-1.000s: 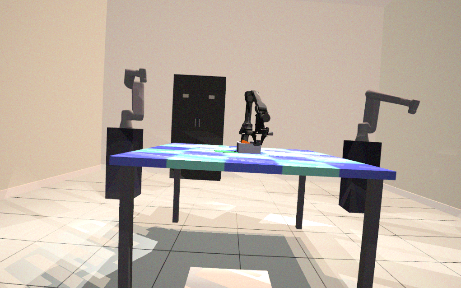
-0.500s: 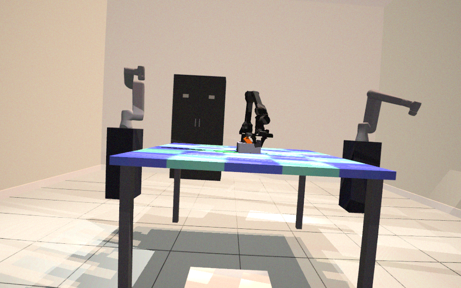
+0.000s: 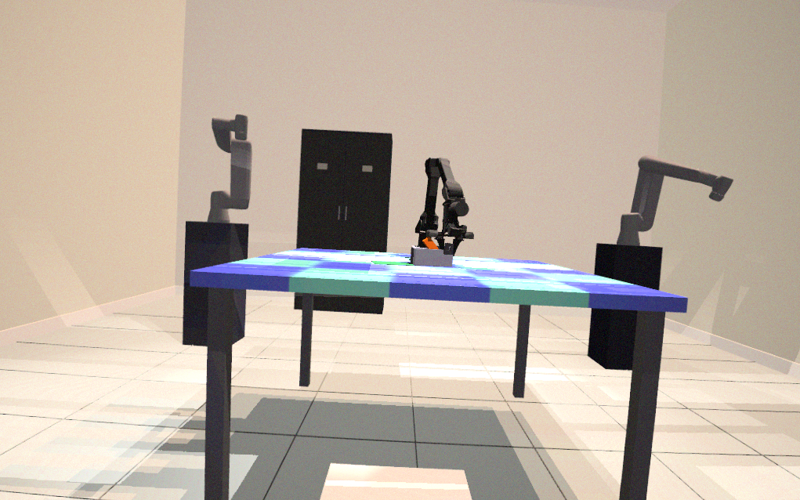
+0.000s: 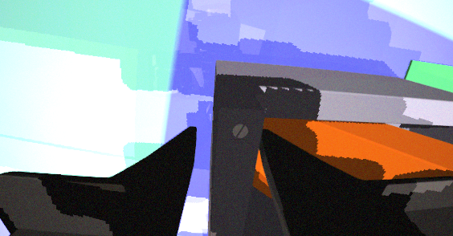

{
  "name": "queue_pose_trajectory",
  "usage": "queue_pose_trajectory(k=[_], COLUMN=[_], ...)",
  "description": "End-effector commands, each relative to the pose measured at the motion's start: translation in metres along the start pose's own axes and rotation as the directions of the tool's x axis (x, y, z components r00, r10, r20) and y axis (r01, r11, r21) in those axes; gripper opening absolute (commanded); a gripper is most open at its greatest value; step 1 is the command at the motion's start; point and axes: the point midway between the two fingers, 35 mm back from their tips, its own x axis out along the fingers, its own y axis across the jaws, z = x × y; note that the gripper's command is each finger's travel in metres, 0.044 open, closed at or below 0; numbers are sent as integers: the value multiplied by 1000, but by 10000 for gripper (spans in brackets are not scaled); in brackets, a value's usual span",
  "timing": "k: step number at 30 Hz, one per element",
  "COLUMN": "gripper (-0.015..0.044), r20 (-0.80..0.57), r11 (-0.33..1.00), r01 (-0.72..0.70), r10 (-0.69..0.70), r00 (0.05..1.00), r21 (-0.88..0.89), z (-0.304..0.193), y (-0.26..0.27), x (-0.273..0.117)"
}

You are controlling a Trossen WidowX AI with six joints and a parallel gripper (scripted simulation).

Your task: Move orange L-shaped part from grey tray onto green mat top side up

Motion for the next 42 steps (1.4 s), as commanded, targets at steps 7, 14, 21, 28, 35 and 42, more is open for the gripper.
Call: queue_pose_trajectory(k=[7, 14, 21, 28, 35, 42], gripper=[180, 180, 180, 180, 180, 180], r20=[-9, -11, -11, 10, 10, 10], r11=[1000, 1000, 1000, 1000, 1000, 1000], r01=[0, 0, 1, 0, 0, 0], r10=[0, 0, -1, 0, 0, 0], r00=[1000, 1000, 1000, 1000, 1000, 1000], r21=[4, 4, 4, 8, 8, 8], z=[-3, -1, -1, 1, 1, 1], y=[9, 10, 0, 0, 0, 0], x=[-10, -26, -106, -105, -105, -105])
